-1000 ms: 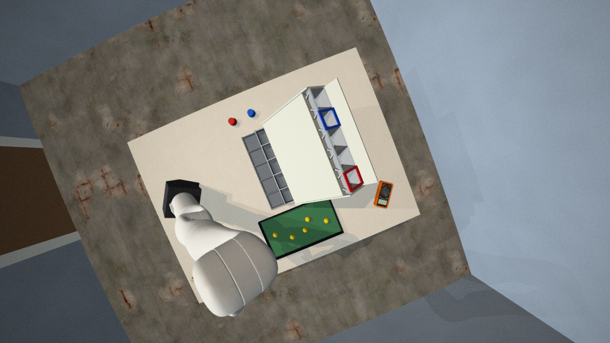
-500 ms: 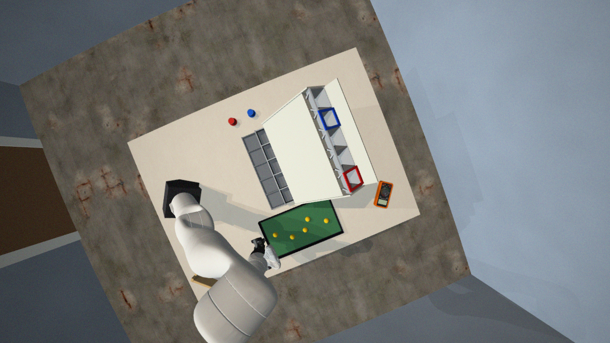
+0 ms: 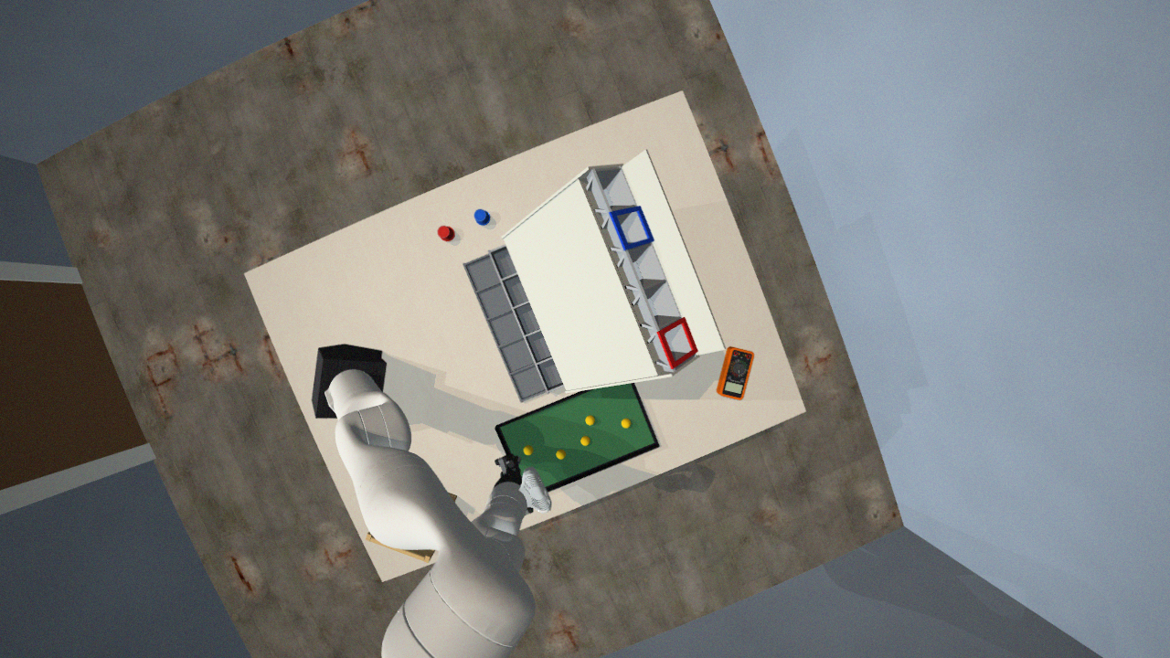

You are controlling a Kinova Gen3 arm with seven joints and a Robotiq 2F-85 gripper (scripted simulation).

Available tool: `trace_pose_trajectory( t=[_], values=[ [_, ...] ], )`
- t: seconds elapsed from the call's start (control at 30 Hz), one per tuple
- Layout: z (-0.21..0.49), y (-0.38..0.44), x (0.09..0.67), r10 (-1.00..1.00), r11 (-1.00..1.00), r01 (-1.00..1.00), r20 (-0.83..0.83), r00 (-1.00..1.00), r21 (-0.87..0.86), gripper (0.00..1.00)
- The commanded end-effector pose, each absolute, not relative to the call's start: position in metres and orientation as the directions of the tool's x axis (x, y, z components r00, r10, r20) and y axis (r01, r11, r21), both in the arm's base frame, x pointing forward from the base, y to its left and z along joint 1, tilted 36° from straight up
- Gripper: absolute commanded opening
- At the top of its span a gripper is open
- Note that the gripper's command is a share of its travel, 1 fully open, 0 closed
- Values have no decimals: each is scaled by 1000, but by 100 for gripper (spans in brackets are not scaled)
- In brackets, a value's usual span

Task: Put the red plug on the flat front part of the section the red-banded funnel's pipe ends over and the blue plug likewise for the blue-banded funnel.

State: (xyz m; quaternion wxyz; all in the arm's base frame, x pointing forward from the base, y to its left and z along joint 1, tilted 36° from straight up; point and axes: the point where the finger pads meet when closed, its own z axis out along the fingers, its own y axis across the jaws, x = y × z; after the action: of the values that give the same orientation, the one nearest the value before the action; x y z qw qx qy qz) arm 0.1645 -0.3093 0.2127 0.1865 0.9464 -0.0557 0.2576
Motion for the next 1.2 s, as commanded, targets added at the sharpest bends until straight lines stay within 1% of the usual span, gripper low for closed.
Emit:
trace_pose_trajectory(
  t=[0.0, 0.07, 0.1, 0.37, 0.63, 0.67, 1.17],
  values=[
    [213, -312, 166, -21, -923, -214, 514, 857, 320, 50],
    [213, -312, 166, -21, -923, -214, 514, 857, 320, 50],
    [157, -338, 196, -10, -924, -202, 509, 861, 324, 50],
    [125, -354, 214, -10, -924, -202, 509, 861, 324, 50],
    [123, -355, 215, -10, -924, -202, 509, 861, 324, 50],
    [124, -354, 214, -59, -920, -240, 496, 866, 310, 50],
    [124, -354, 214, -59, -920, -240, 496, 866, 310, 50]
  ],
)
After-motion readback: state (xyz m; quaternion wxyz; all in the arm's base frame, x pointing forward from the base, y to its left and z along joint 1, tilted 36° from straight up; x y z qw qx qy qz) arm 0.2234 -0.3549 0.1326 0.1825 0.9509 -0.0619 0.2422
